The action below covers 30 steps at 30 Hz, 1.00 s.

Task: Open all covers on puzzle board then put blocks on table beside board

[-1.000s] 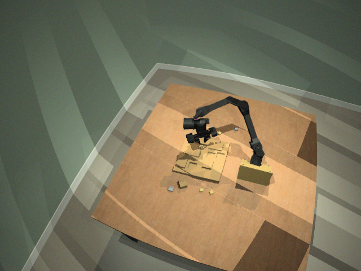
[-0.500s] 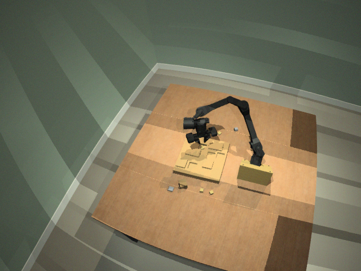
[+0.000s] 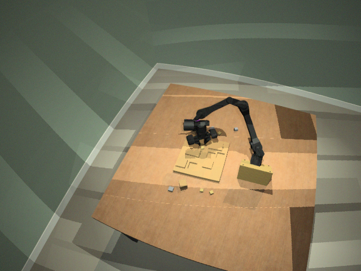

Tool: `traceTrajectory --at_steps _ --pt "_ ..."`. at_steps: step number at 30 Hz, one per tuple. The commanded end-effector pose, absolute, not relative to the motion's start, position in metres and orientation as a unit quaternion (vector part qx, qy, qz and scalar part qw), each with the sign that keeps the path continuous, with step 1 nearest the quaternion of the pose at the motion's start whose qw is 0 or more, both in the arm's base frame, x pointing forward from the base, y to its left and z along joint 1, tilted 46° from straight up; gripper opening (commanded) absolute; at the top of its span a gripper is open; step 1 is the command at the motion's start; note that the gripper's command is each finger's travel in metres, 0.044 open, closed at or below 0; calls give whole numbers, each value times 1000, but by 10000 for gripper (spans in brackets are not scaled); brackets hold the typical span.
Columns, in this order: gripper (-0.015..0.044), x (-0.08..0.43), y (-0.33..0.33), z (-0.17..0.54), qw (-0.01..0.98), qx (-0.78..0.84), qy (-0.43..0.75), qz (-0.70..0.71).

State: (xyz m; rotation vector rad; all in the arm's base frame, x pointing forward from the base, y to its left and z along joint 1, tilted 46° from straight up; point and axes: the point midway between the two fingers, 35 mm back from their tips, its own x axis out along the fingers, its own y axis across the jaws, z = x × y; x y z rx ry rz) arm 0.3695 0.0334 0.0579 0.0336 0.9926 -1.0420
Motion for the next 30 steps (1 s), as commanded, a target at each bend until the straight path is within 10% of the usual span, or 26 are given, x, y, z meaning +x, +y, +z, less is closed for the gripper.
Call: traceTrajectory --at_steps 1,30 --pt "144 370 33 58 752 14 454 -477" --pt "144 372 19 45 752 13 454 -477"
